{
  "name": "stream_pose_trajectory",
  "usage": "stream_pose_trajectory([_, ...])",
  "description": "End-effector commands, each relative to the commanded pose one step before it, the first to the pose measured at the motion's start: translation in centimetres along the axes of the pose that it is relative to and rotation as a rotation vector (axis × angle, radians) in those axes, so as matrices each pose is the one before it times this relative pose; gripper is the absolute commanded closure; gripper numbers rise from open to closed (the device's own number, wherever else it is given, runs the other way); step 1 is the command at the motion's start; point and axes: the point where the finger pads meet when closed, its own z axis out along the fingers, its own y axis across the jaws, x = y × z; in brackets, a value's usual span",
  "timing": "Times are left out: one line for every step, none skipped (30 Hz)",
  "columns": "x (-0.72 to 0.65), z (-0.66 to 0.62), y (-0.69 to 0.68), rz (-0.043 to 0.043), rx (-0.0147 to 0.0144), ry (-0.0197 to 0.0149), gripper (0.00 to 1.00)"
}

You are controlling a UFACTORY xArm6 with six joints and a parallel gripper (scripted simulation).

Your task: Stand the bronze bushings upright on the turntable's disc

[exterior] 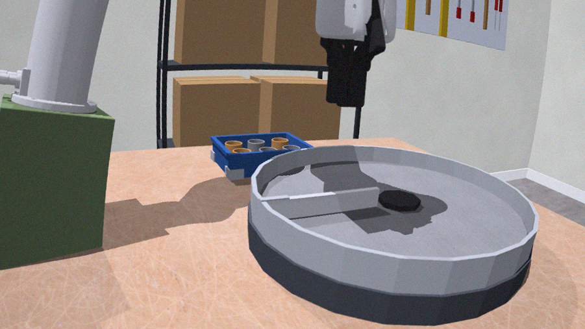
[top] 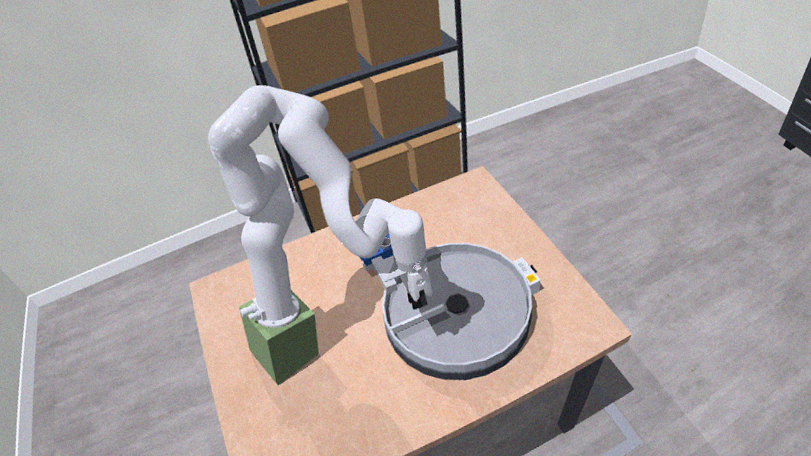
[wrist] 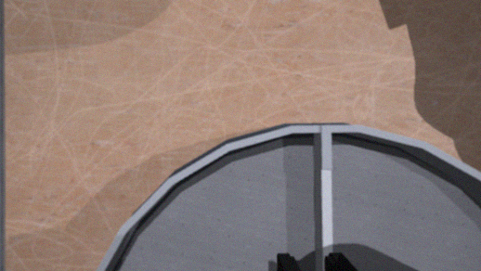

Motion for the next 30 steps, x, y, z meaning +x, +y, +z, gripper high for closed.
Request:
stream_pose_trajectory([-0.145,-0.123,-0.078,-0.00039,0.00231,-0.00355,0.83])
stream_pose_trajectory([0.000,0.000,0.000,0.00000,0.00000,0.00000,0.83])
stream_pose_trajectory([0.000,0.000,0.000,0.00000,0.00000,0.00000,0.83])
stream_pose_trajectory([0.000,0.000,0.000,0.00000,0.00000,0.00000,0.83])
stream_pose_trajectory([0.000,0.000,0.000,0.00000,0.00000,0.00000,0.83])
stream_pose_trajectory([0.000,0.000,0.000,0.00000,0.00000,0.00000,0.83])
stream_pose_trajectory([0.000,0.000,0.000,0.00000,0.00000,0.00000,0.83])
stream_pose_trajectory([0.000,0.000,0.000,0.00000,0.00000,0.00000,0.83])
stream_pose_trajectory([0.000,0.000,0.000,0.00000,0.00000,0.00000,0.83])
stream_pose_trajectory([0.000,0.000,0.000,0.00000,0.00000,0.00000,0.83])
stream_pose_trajectory([0.000,0.000,0.000,0.00000,0.00000,0.00000,0.83])
stream_pose_trajectory([0.000,0.000,0.000,0.00000,0.00000,0.00000,0.83])
stream_pose_trajectory([0.000,0.000,0.000,0.00000,0.00000,0.00000,0.83])
stream_pose_trajectory([0.000,0.000,0.000,0.00000,0.00000,0.00000,0.83])
stream_pose_trajectory([0.000,0.000,0.000,0.00000,0.00000,0.00000,0.83])
stream_pose_trajectory([0.000,0.000,0.000,0.00000,0.00000,0.00000,0.83])
stream_pose_trajectory([0.000,0.000,0.000,0.00000,0.00000,0.00000,0.83])
stream_pose_trajectory([0.000,0.001,0.002,-0.00002,0.00000,0.00000,0.52])
stream_pose_trajectory([-0.001,0.004,0.015,-0.00016,0.00000,0.00001,0.52])
stream_pose_trajectory([-0.003,0.010,0.040,-0.00041,0.00001,0.00001,0.52])
stream_pose_trajectory([-0.006,0.018,0.076,-0.00077,0.00001,0.00003,0.52])
stream_pose_trajectory([-0.010,0.029,0.120,-0.00122,0.00002,0.00004,0.52])
stream_pose_trajectory([0.000,0.000,0.000,0.00000,0.00000,0.00000,0.52])
stream_pose_trajectory([0.000,0.000,0.000,0.00000,0.00000,0.00000,0.52])
stream_pose_trajectory([-0.013,0.042,0.173,-0.00175,0.00003,0.00005,0.52])
stream_pose_trajectory([-0.017,0.056,0.232,-0.00235,0.00003,0.00006,0.52])
stream_pose_trajectory([-0.020,0.071,0.296,-0.00301,0.00004,0.00006,0.52])
stream_pose_trajectory([-0.022,0.087,0.365,-0.00372,0.00004,0.00005,0.52])
stream_pose_trajectory([-0.023,0.103,0.436,-0.00447,0.00004,0.00003,0.52])
stream_pose_trajectory([-0.021,0.120,0.509,-0.00525,0.00003,0.00000,0.52])
